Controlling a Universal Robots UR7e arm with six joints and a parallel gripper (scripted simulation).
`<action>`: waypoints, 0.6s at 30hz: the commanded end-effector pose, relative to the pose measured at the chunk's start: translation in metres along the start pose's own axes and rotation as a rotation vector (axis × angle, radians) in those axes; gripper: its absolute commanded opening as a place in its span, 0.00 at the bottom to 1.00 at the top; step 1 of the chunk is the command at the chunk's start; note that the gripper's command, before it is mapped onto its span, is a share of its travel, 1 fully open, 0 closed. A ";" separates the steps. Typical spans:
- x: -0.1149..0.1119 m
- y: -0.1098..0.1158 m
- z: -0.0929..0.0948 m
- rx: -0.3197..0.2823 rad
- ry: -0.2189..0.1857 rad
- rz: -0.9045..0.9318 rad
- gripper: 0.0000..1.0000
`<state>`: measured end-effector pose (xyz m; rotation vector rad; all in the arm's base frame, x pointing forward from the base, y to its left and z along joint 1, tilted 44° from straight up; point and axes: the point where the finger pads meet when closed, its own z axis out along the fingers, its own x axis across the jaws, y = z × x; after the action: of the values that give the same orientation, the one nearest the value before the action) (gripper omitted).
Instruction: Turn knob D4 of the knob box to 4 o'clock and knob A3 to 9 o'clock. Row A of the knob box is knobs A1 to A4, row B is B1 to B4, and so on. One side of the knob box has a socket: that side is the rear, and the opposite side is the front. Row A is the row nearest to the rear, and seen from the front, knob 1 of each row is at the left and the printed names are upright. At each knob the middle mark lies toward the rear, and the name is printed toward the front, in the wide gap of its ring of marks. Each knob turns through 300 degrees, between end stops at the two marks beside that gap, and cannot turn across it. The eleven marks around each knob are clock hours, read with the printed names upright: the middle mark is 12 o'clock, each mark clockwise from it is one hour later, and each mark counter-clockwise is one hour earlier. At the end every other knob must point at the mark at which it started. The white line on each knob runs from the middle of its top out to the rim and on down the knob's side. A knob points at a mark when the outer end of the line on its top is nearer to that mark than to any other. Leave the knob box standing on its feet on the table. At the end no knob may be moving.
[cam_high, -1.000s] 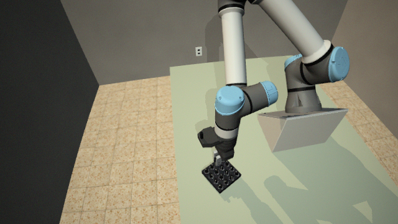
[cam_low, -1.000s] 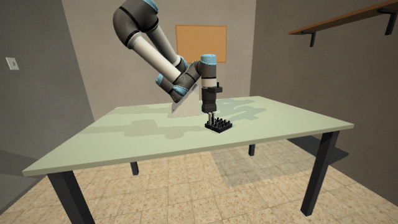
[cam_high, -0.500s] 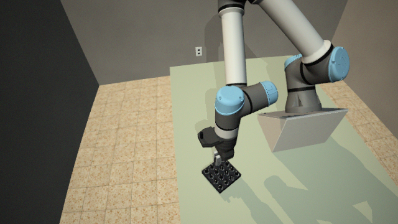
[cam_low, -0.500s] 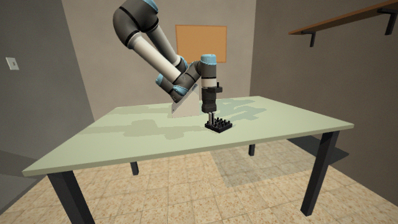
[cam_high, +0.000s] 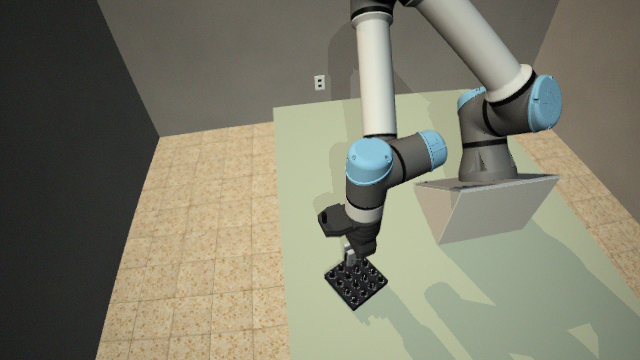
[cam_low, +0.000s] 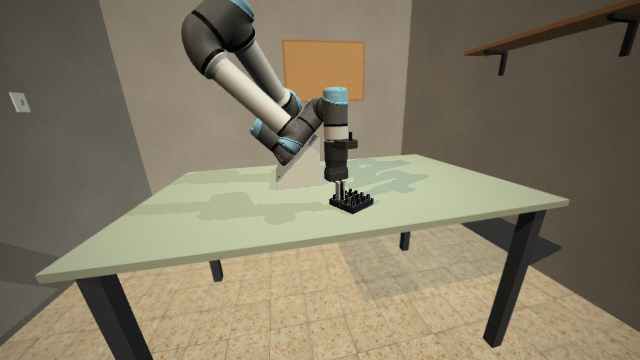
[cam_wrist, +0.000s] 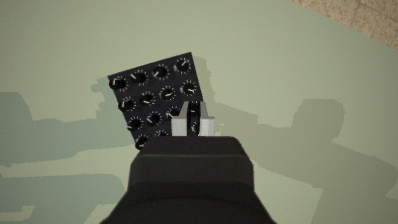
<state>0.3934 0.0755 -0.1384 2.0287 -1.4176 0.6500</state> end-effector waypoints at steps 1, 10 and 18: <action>0.000 0.000 0.000 0.001 0.000 0.000 0.30; 0.000 0.000 0.000 0.001 0.000 0.015 0.30; 0.000 0.000 0.000 0.001 0.000 0.049 0.30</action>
<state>0.3934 0.0755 -0.1384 2.0093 -1.4542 0.6640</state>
